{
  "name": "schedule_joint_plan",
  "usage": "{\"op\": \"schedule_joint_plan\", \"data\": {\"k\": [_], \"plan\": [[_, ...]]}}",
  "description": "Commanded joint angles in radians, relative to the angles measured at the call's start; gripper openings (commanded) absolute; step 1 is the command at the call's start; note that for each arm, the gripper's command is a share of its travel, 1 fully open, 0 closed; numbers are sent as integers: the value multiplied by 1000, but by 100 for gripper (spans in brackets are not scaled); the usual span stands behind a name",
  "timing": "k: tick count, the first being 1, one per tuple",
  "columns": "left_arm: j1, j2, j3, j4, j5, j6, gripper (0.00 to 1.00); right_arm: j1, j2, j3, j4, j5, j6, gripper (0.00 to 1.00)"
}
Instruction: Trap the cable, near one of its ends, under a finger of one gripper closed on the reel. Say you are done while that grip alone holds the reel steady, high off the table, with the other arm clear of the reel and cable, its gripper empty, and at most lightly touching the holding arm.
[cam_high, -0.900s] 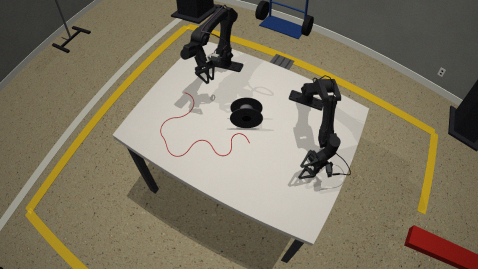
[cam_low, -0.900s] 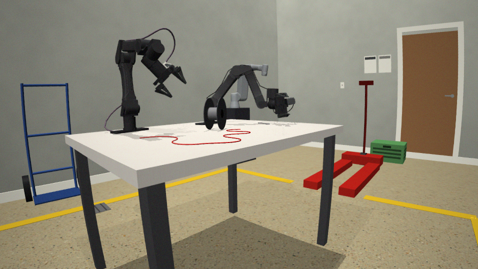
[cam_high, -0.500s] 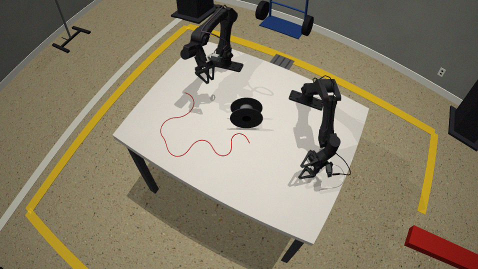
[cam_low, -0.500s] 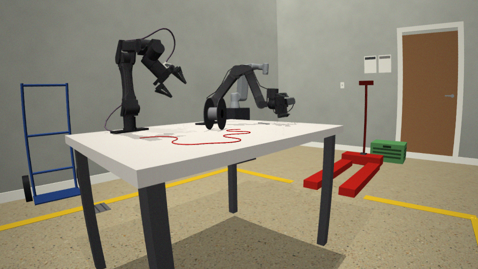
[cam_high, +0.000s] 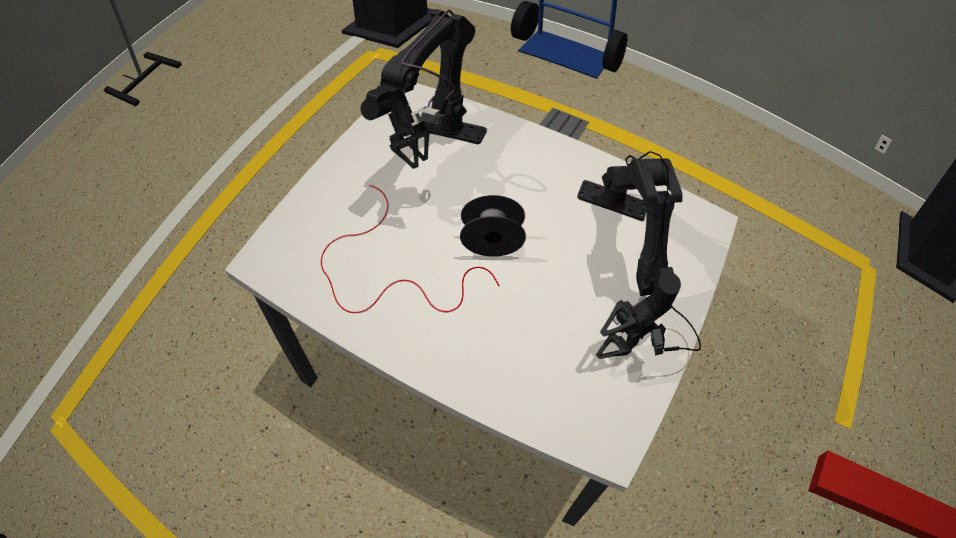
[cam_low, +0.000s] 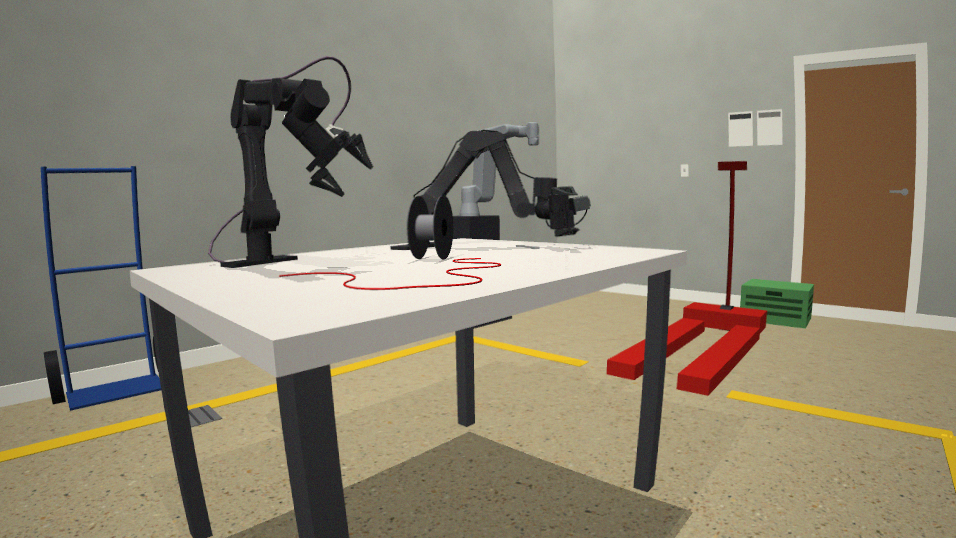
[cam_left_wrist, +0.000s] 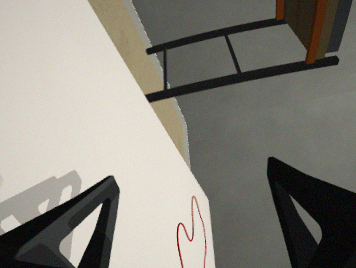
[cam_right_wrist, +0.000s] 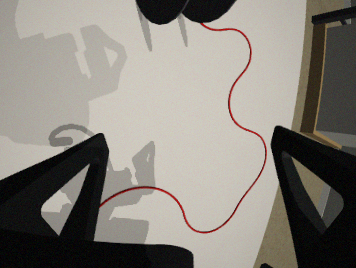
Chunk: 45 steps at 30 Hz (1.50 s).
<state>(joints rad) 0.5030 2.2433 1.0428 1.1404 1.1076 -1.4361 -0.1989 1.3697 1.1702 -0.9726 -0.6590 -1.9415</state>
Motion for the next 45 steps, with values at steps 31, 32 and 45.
{"op": "schedule_joint_plan", "data": {"k": [31,32,45], "plan": [[1,-107,93,-154,-82,95,100,-1,-52,87,-24,47,138,100],[1,-116,100,-168,-89,104,100,-1,-54,93,-25,51,150,100],[2,-230,202,-373,-190,232,100,-3,-90,185,-43,109,329,100]]}}
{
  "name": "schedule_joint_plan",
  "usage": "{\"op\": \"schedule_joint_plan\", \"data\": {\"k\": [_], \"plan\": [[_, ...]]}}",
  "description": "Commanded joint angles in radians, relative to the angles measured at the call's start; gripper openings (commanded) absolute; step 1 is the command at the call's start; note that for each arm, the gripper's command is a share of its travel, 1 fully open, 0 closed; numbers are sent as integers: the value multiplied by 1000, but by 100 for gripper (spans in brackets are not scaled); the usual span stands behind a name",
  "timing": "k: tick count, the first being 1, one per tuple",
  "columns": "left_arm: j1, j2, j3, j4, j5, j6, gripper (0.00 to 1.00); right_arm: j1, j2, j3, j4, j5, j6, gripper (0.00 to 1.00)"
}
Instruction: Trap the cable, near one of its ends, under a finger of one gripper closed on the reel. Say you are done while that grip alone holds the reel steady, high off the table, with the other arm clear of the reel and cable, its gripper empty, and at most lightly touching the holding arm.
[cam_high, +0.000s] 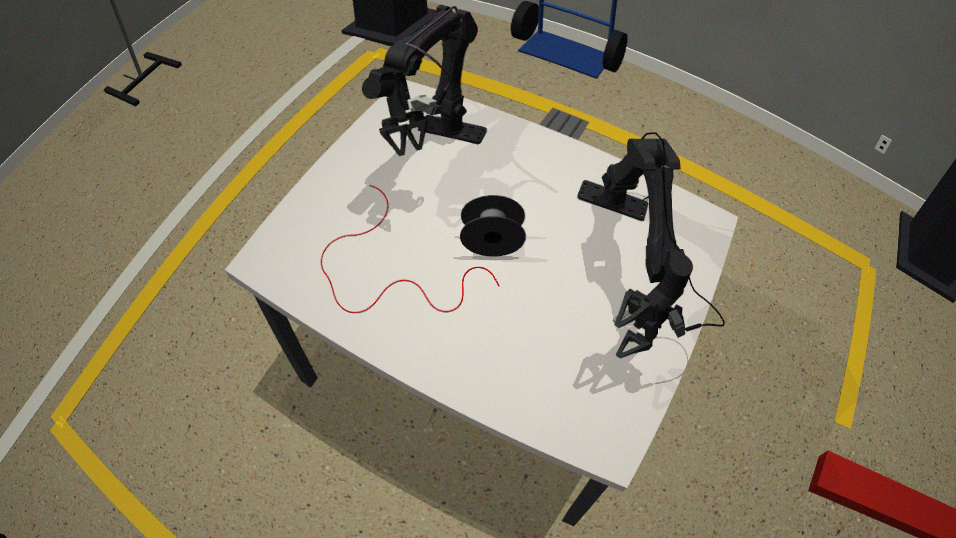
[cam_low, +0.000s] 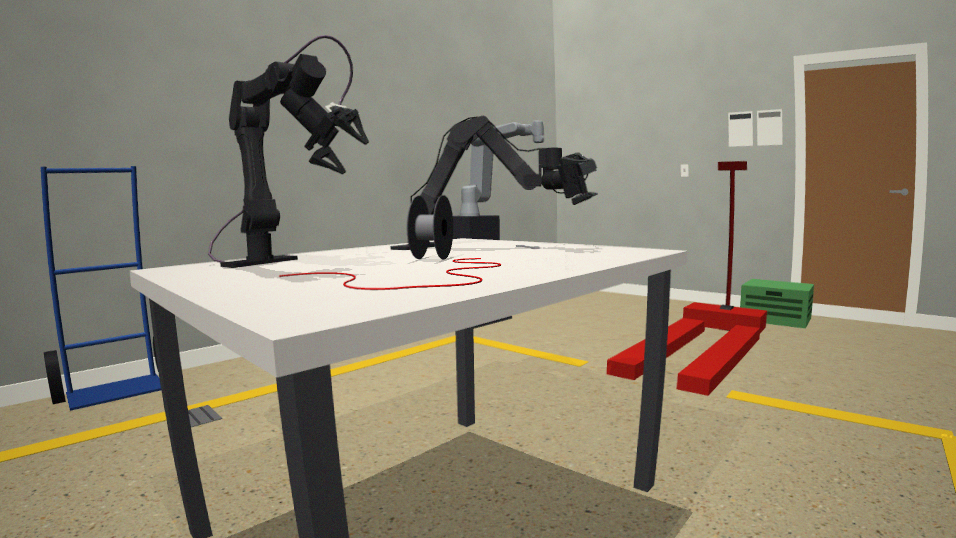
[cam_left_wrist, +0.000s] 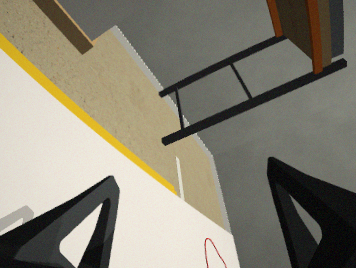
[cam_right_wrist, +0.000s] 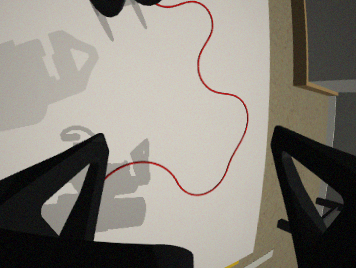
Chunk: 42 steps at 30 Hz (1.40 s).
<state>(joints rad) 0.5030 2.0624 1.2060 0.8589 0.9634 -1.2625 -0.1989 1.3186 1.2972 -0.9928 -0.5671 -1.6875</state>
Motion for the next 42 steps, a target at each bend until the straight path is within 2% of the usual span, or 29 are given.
{"op": "schedule_joint_plan", "data": {"k": [1,11,13,28,30,31,34,42], "plan": [[2,-63,48,-112,-57,72,100,-3,-42,68,-25,23,94,100],[3,-211,169,-366,-182,233,100,-6,-89,181,-46,92,318,100],[3,-211,169,-366,-182,233,100,-6,-89,181,-46,92,318,100],[4,-473,390,-833,-403,528,100,-11,-165,382,-84,219,715,100],[4,-473,390,-833,-403,528,100,-11,-165,382,-84,219,715,100],[5,-476,420,-889,-420,559,100,-7,-149,406,-93,240,746,100],[6,-544,457,-972,-463,615,100,-10,-197,442,-99,260,827,100],[5,-685,571,-1216,-584,772,100,-15,-227,546,-117,325,1039,100]]}}
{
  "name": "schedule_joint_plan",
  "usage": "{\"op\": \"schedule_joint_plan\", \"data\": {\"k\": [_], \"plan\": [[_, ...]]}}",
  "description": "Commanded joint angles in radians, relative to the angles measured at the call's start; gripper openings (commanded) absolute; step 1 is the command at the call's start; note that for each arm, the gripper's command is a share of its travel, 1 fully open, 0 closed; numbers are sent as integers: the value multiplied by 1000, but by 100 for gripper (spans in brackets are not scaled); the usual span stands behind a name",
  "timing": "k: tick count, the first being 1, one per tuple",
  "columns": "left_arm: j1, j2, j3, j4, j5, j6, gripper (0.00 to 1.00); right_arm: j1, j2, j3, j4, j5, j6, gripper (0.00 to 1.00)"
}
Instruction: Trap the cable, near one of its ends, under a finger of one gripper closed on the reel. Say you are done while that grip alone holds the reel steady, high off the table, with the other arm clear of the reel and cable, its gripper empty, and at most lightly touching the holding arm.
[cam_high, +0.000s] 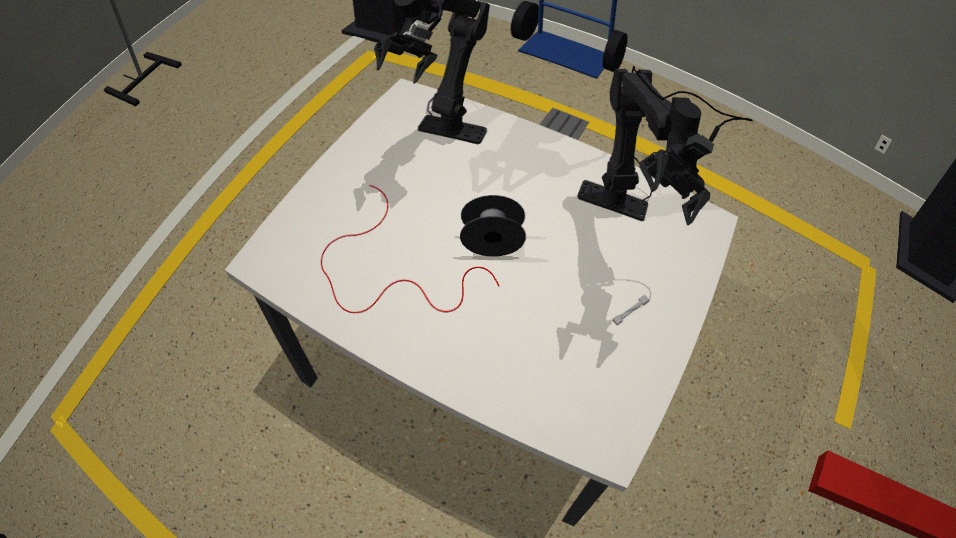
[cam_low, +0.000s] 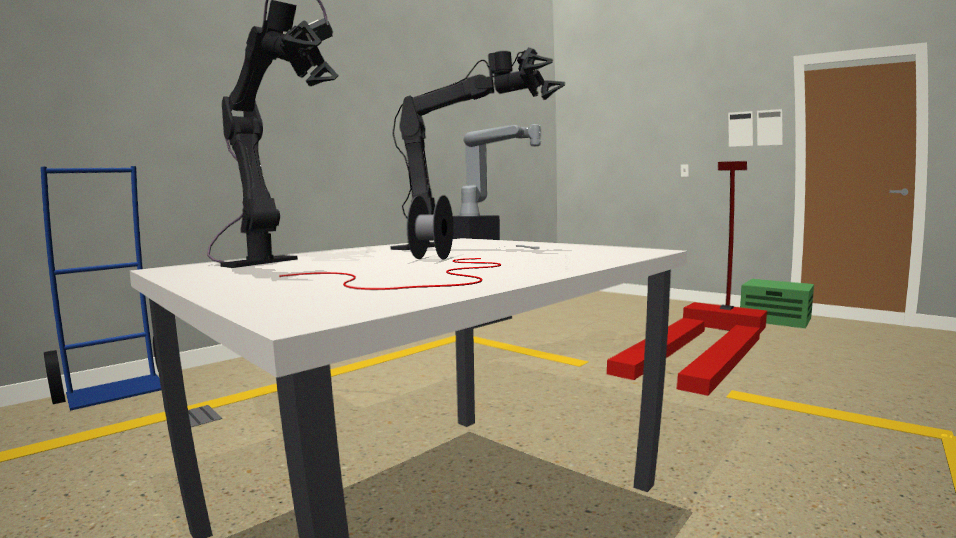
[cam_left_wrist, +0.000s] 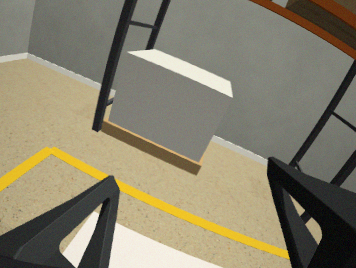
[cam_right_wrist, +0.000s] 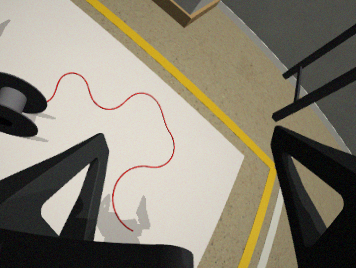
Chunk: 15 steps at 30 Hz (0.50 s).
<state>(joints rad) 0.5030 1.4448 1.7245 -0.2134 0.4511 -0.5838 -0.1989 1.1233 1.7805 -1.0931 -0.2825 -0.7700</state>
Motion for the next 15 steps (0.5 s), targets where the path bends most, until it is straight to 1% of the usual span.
{"op": "schedule_joint_plan", "data": {"k": [1,3,5,6,7,9,15], "plan": [[5,-85,67,-174,-85,113,100,-15,-35,76,-19,49,147,100],[6,-118,95,-235,-112,152,100,-16,-44,102,-25,65,198,100],[6,-118,95,-235,-112,152,100,-16,-44,102,-25,65,198,100],[8,-115,126,-290,-128,178,100,-11,-27,126,-34,85,225,100],[9,-133,138,-316,-140,195,100,-13,-27,137,-36,91,249,100],[8,-178,163,-367,-166,230,100,-14,-77,156,-40,103,297,100],[6,-262,240,-525,-244,327,100,-17,-88,221,-52,140,426,100]]}}
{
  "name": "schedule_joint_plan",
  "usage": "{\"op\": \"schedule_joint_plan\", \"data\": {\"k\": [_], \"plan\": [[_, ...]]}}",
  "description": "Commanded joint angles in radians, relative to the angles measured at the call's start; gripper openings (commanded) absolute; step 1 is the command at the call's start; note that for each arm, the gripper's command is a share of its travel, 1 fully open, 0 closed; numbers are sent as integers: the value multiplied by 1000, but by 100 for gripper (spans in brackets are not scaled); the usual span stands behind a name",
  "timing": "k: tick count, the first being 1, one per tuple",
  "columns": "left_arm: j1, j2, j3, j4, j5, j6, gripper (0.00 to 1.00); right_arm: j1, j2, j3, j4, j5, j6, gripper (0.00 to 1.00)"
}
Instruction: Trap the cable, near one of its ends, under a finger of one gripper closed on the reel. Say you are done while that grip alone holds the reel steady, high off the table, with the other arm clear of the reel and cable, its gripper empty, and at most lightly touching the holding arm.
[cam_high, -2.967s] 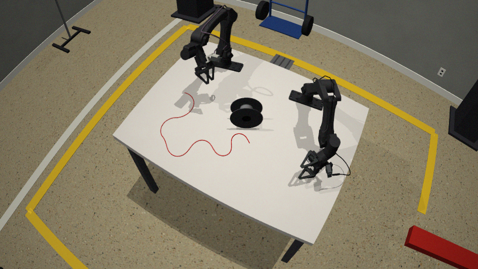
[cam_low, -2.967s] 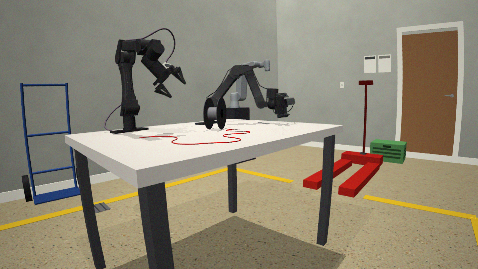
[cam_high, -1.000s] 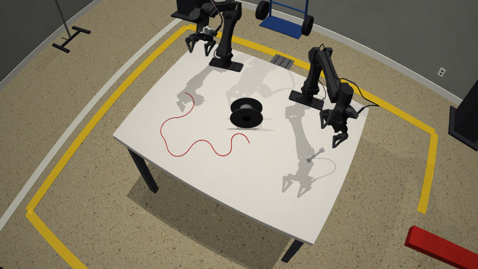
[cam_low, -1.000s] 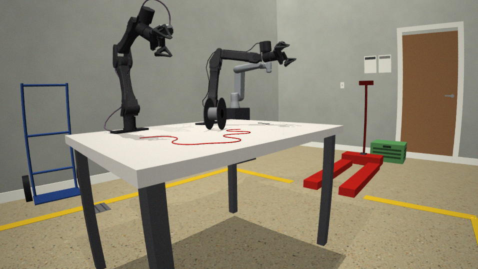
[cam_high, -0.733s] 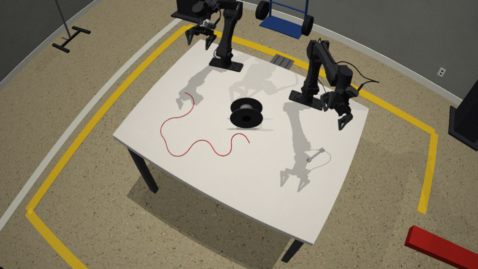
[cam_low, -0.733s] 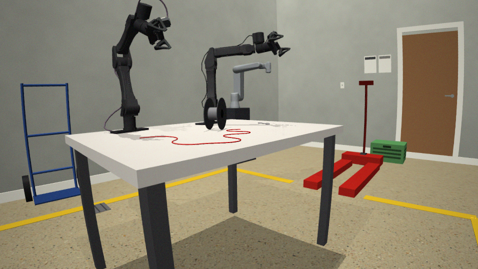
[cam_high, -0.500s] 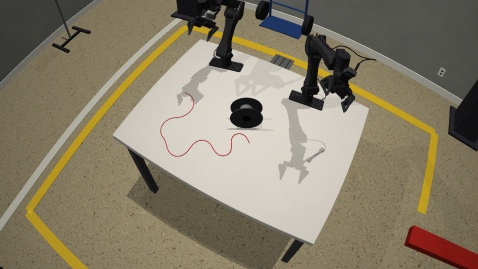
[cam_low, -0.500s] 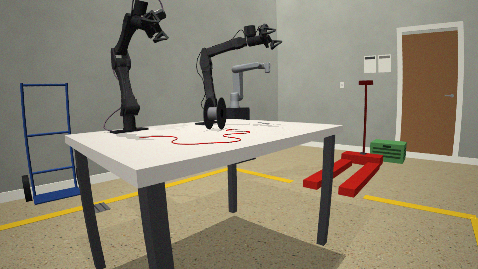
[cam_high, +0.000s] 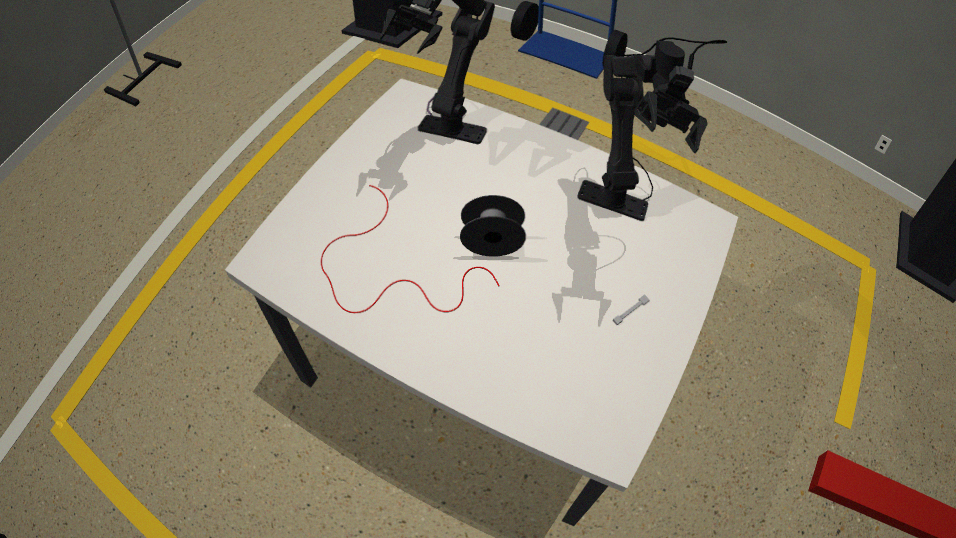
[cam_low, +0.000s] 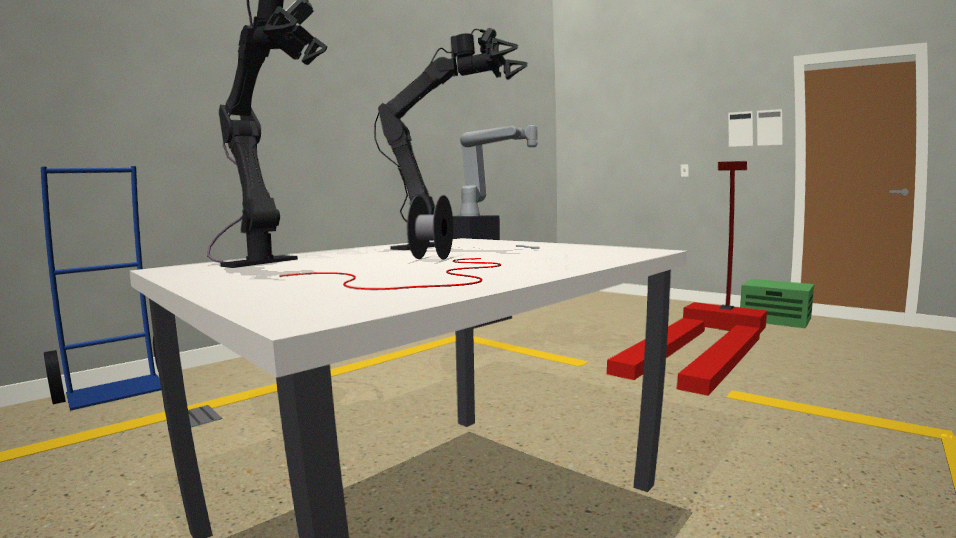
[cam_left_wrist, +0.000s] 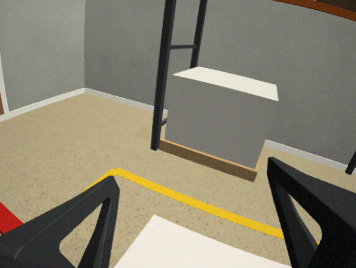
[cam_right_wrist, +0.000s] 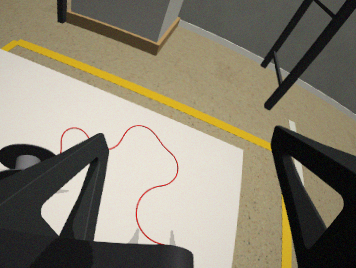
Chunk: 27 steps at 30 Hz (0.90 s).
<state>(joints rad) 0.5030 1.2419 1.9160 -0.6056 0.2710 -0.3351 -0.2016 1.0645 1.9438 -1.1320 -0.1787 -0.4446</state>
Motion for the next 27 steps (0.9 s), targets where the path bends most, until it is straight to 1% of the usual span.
{"op": "schedule_joint_plan", "data": {"k": [1,5,7,8,9,11,17,22,24,25,27], "plan": [[6,-71,61,-158,-75,94,100,-13,-30,69,-17,39,120,100],[9,-115,110,-255,-115,151,100,-17,-41,111,-26,58,195,100],[9,-115,110,-255,-115,151,100,-17,-41,111,-26,58,195,100],[11,-104,136,-296,-126,167,100,-13,-24,130,-35,72,213,100],[11,-115,146,-315,-133,180,100,-15,-26,138,-36,75,230,100],[7,-153,167,-352,-147,202,100,-18,-65,151,-39,81,262,100],[8,-200,217,-451,-192,260,100,-36,-66,194,-50,96,340,100],[22,-225,253,-517,-207,295,100,-56,-72,225,-59,98,388,100],[22,-225,253,-517,-207,295,100,-56,-72,225,-59,98,388,100],[32,-212,264,-534,-204,302,100,-59,-58,235,-65,98,396,100],[41,-243,273,-550,-206,311,100,-62,-71,242,-66,102,411,100]]}}
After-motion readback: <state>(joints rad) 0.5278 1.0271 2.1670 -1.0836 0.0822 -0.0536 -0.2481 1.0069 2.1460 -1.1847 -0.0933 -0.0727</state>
